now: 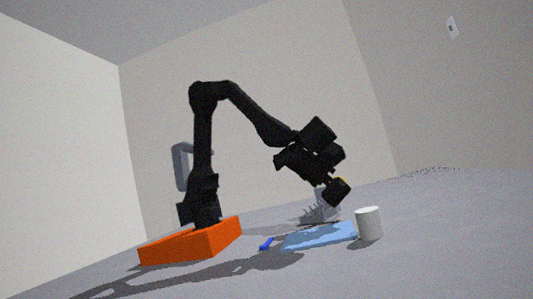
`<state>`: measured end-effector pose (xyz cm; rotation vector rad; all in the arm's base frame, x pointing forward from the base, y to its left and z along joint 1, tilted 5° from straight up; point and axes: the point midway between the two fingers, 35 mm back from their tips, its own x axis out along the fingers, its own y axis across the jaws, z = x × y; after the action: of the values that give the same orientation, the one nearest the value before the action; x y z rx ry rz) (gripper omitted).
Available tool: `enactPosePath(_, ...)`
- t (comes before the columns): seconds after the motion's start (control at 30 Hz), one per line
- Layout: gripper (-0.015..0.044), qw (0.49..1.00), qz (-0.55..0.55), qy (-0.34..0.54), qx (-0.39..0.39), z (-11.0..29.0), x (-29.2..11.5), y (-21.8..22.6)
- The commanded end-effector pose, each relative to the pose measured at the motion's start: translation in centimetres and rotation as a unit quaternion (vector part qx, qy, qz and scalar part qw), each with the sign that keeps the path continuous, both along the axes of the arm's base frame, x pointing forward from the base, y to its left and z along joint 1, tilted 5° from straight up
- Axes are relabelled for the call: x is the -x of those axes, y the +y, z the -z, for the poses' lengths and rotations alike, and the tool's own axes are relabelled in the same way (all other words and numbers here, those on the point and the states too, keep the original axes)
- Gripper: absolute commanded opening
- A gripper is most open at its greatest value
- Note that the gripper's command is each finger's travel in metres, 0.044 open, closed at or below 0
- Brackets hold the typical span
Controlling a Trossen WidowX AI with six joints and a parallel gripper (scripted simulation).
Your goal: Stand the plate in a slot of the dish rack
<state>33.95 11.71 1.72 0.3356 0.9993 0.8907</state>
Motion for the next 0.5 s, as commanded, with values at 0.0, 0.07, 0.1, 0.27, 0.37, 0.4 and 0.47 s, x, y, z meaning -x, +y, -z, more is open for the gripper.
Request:
enactPosePath(0.0,0.0000,0.998,-0.021,-0.044,-0.028,0.3,0.4,-0.1)
enactPosePath(0.07,0.0000,0.996,-0.032,-0.070,-0.042,0.5,0.6,-0.2)
enactPosePath(0.1,0.0000,0.995,-0.037,-0.083,-0.048,0.5,0.7,-0.3)
enactPosePath(0.27,0.0000,0.984,-0.063,-0.149,-0.080,0.7,1.5,-0.7)
enactPosePath(0.37,0.0000,0.974,-0.077,-0.190,-0.097,0.7,2.1,-0.9)
enactPosePath(0.4,0.0000,0.970,-0.082,-0.203,-0.102,0.6,2.3,-1.0)
enactPosePath(0.47,0.0000,0.962,-0.091,-0.231,-0.112,0.6,2.8,-1.1)
